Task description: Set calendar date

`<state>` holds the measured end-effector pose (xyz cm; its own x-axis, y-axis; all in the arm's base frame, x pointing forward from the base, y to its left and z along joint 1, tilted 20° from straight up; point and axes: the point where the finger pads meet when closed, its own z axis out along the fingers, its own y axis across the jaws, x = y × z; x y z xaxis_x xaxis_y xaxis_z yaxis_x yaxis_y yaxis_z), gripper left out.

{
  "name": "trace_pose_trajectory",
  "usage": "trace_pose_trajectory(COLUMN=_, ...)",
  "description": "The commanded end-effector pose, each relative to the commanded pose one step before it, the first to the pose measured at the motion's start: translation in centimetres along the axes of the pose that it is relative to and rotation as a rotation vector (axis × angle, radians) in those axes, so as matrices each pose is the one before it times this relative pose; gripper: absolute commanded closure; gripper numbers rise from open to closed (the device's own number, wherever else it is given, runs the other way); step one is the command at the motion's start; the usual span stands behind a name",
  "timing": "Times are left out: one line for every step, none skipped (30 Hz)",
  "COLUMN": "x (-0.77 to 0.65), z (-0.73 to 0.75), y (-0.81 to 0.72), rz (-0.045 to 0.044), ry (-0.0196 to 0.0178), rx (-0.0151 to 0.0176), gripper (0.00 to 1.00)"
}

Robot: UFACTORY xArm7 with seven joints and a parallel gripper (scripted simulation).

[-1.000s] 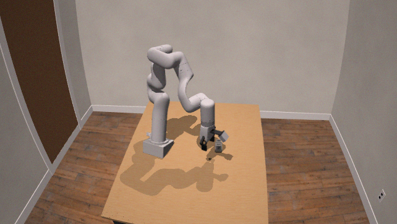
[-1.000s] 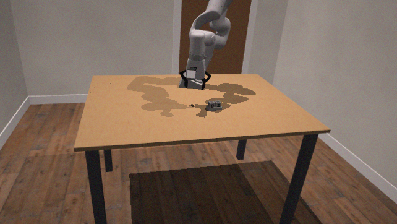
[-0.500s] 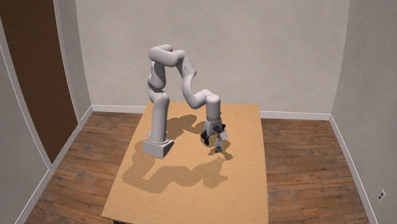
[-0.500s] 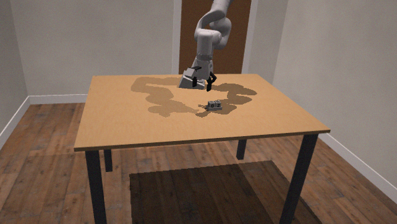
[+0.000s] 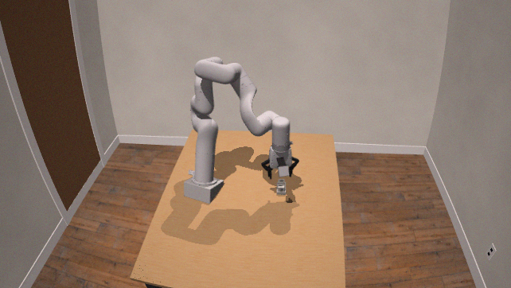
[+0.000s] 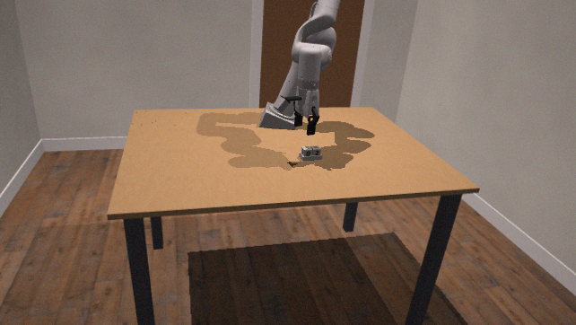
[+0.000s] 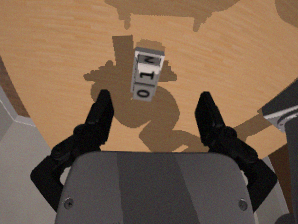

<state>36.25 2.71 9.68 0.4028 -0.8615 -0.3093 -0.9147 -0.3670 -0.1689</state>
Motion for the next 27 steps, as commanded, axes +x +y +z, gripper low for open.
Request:
trace_pose_trajectory(x=-0.978, z=-0.031, y=-0.960, rz=0.13984, ry=0.01313, rx=-0.00593, gripper=0.00)
trace_pose_trajectory(x=-0.140, z=0.011, y=-0.074, rz=0.01486, ry=-0.00076, rx=-0.00035, gripper=0.00)
trace_pose_trajectory(x=-0.092, z=0.008, y=-0.046, rz=0.00959, ry=-0.00050, rx=-0.00024, gripper=0.00)
trace_pose_trajectory(x=-0.050, z=0.004, y=-0.025, rz=0.00523, ry=-0.00027, rx=-0.00013, gripper=0.00)
trace_pose_trajectory(x=-0.020, z=0.002, y=-0.009, rz=0.00204, ry=-0.00011, rx=-0.00005, gripper=0.00)
trace_pose_trajectory(x=-0.003, z=0.000, y=-0.001, rz=0.00031, ry=-0.00002, rx=-0.00001, gripper=0.00)
trace_pose_trajectory(x=0.000, z=0.000, y=0.000, rz=0.00000, ry=0.00000, rx=0.00000, gripper=0.51)
trace_pose_trajectory(x=0.000, z=0.000, y=0.000, rz=0.00000, ry=0.00000, rx=0.00000, gripper=0.51)
trace_pose_trajectory(x=0.000, z=0.000, y=0.000, rz=0.00000, ry=0.00000, rx=0.00000, gripper=0.51)
trace_pose_trajectory(x=0.000, z=0.000, y=0.000, rz=0.00000, ry=0.00000, rx=0.00000, gripper=0.51)
trace_pose_trajectory(x=0.000, z=0.000, y=0.000, rz=0.00000, ry=0.00000, rx=0.00000, gripper=0.51)
trace_pose_trajectory(x=0.000, z=0.000, y=0.000, rz=0.00000, ry=0.00000, rx=0.00000, gripper=0.51)
trace_pose_trajectory(x=0.000, z=0.000, y=0.000, rz=0.00000, ry=0.00000, rx=0.00000, gripper=0.51)
trace_pose_trajectory(x=0.000, z=0.000, y=0.000, rz=0.00000, ry=0.00000, rx=0.00000, gripper=0.51)
trace_pose_trajectory(x=0.000, z=0.000, y=0.000, rz=0.00000, ry=0.00000, rx=0.00000, gripper=0.51)
trace_pose_trajectory(x=0.000, z=0.000, y=0.000, rz=0.00000, ry=0.00000, rx=0.00000, gripper=0.51)
trace_pose_trajectory(x=0.000, z=0.000, y=0.000, rz=0.00000, ry=0.00000, rx=0.00000, gripper=0.51)
trace_pose_trajectory(x=0.000, z=0.000, y=0.000, rz=0.00000, ry=0.00000, rx=0.00000, gripper=0.51)
trace_pose_trajectory(x=0.000, z=0.000, y=0.000, rz=0.00000, ry=0.00000, rx=0.00000, gripper=0.51)
trace_pose_trajectory(x=0.000, z=0.000, y=0.000, rz=0.00000, ry=0.00000, rx=0.00000, gripper=0.51)
trace_pose_trajectory(x=0.000, z=0.000, y=0.000, rz=0.00000, ry=0.00000, rx=0.00000, gripper=0.51)
trace_pose_trajectory(x=0.000, z=0.000, y=0.000, rz=0.00000, ry=0.00000, rx=0.00000, gripper=0.51)
trace_pose_trajectory(x=0.000, z=0.000, y=0.000, rz=0.00000, ry=0.00000, rx=0.00000, gripper=0.51)
trace_pose_trajectory(x=0.000, z=0.000, y=0.000, rz=0.00000, ry=0.00000, rx=0.00000, gripper=0.51)
trace_pose_trajectory(x=0.000, z=0.000, y=0.000, rz=0.00000, ry=0.00000, rx=0.00000, gripper=0.51)
trace_pose_trajectory(x=0.000, z=0.000, y=0.000, rz=0.00000, ry=0.00000, rx=0.00000, gripper=0.51)
trace_pose_trajectory(x=0.000, z=0.000, y=0.000, rz=0.00000, ry=0.00000, rx=0.00000, gripper=0.51)
